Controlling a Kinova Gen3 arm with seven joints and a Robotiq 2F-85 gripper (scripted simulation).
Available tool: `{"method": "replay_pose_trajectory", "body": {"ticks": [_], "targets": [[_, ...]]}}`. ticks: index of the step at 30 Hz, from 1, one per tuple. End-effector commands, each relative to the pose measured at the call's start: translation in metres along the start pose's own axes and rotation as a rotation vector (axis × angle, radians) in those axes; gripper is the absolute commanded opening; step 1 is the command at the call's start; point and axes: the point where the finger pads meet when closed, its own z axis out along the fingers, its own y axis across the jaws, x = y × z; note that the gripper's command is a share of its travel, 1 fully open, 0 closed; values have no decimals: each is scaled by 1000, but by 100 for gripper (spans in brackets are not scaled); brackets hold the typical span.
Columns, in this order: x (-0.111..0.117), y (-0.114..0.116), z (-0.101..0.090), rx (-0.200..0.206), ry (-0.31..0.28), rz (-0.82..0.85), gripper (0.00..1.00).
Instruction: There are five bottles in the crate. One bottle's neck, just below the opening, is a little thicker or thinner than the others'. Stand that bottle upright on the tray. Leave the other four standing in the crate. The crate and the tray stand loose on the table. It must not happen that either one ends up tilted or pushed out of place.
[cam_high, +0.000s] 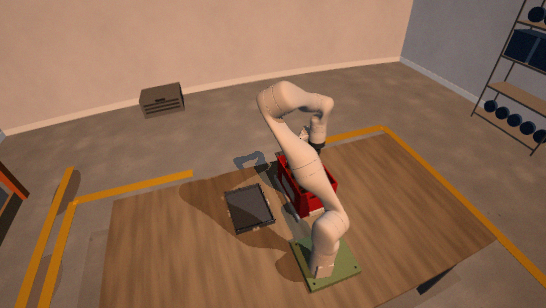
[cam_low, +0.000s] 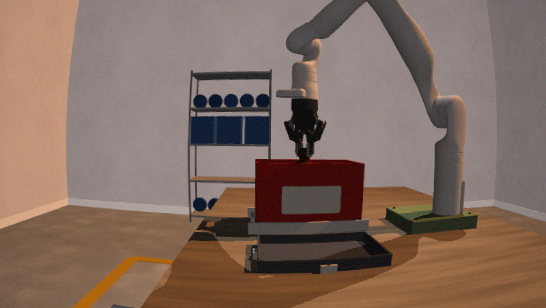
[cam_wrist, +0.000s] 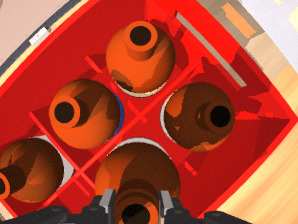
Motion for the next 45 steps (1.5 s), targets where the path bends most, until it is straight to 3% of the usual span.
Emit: {"method": "replay_pose_trajectory", "body": {"ticks": [1, 27, 45], "targets": [[1, 1, -4, -3, 3, -2, 0], [1, 1, -30, -3, 3, -2, 0], [1, 1, -34, -3, 3, -2, 0]]}}
